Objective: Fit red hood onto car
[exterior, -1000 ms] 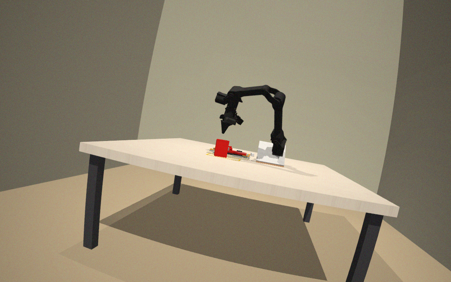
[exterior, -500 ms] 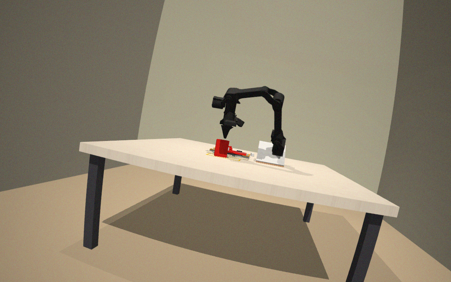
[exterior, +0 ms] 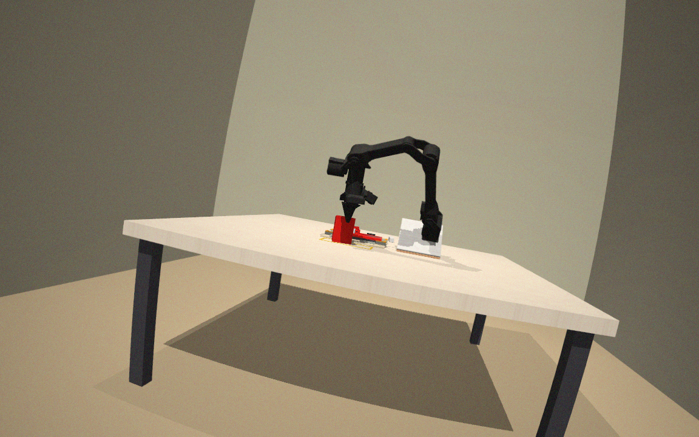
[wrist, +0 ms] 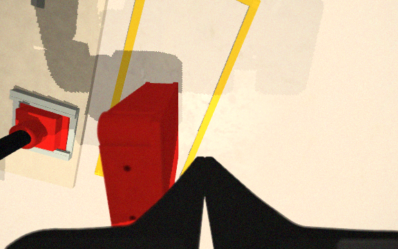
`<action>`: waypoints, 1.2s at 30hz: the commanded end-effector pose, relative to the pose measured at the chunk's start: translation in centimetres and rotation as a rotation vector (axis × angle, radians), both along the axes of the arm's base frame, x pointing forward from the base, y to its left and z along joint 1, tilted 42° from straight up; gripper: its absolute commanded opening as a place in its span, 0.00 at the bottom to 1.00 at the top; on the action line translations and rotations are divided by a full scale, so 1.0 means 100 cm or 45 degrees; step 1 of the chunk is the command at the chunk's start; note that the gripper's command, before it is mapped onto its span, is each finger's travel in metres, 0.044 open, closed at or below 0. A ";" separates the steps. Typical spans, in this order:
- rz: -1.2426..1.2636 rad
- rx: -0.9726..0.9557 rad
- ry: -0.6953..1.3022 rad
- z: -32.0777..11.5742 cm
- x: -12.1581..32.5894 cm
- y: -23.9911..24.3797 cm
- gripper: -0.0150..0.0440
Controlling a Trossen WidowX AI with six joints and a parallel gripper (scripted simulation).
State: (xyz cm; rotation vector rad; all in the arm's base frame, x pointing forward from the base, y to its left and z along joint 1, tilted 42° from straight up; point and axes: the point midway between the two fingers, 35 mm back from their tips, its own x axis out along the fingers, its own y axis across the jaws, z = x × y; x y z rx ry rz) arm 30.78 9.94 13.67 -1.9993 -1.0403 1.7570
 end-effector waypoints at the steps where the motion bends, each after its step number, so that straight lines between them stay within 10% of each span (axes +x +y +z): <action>1: 0.000 0.003 -0.004 -0.002 0.002 -0.002 0.25; 36: 0.000 -0.002 -0.004 -0.024 0.015 -0.026 0.25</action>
